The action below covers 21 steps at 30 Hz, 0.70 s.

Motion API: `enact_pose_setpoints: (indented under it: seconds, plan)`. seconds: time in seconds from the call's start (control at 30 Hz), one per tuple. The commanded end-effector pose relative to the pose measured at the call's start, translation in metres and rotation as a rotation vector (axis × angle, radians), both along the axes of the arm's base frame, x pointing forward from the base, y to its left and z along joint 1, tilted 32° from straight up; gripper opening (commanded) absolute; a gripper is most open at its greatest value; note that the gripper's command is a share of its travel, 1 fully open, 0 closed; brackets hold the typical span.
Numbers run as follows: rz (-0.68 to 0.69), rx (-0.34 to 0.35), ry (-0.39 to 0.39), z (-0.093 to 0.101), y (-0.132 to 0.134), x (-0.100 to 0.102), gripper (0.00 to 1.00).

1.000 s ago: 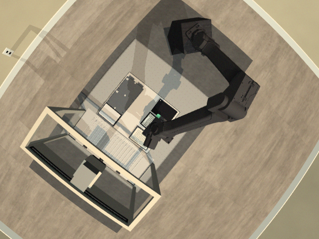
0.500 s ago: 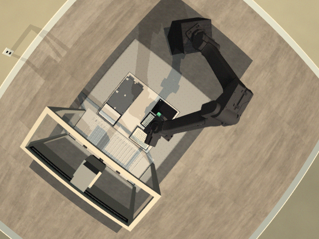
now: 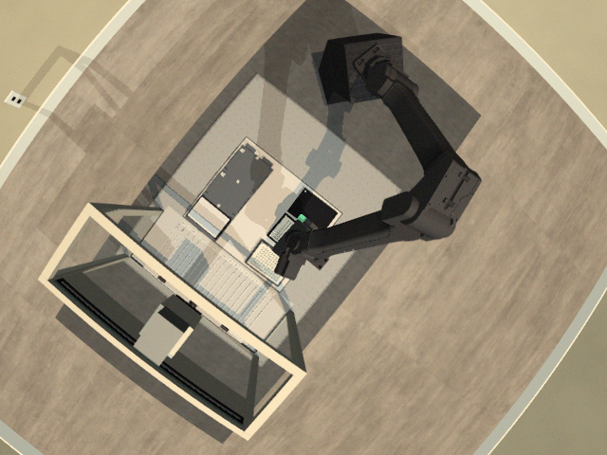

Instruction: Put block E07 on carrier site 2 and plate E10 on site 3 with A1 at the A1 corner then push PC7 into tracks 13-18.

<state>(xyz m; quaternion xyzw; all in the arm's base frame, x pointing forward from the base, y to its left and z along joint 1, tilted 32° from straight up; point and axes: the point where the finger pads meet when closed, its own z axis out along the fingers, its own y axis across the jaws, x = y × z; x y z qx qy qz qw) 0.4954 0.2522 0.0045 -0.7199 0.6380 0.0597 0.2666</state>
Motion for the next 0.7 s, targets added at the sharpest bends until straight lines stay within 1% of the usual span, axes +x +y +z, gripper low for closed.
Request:
enact_pose_setpoints:
  seconds: [0.0, 0.53, 0.57, 0.6, 0.67]
  plan:
    - [-0.024, 0.027, -0.053, 0.027, 0.002, 0.021, 1.00]
    - [-0.024, 0.027, -0.053, 0.027, 0.002, 0.021, 1.00]
    - [-0.026, 0.014, -0.020, 0.016, 0.000, 0.019, 1.00]
    - [-0.027, 0.010, -0.010, 0.011, -0.001, 0.020, 1.00]
    - [-0.027, 0.014, -0.020, 0.013, 0.000, 0.022, 1.00]
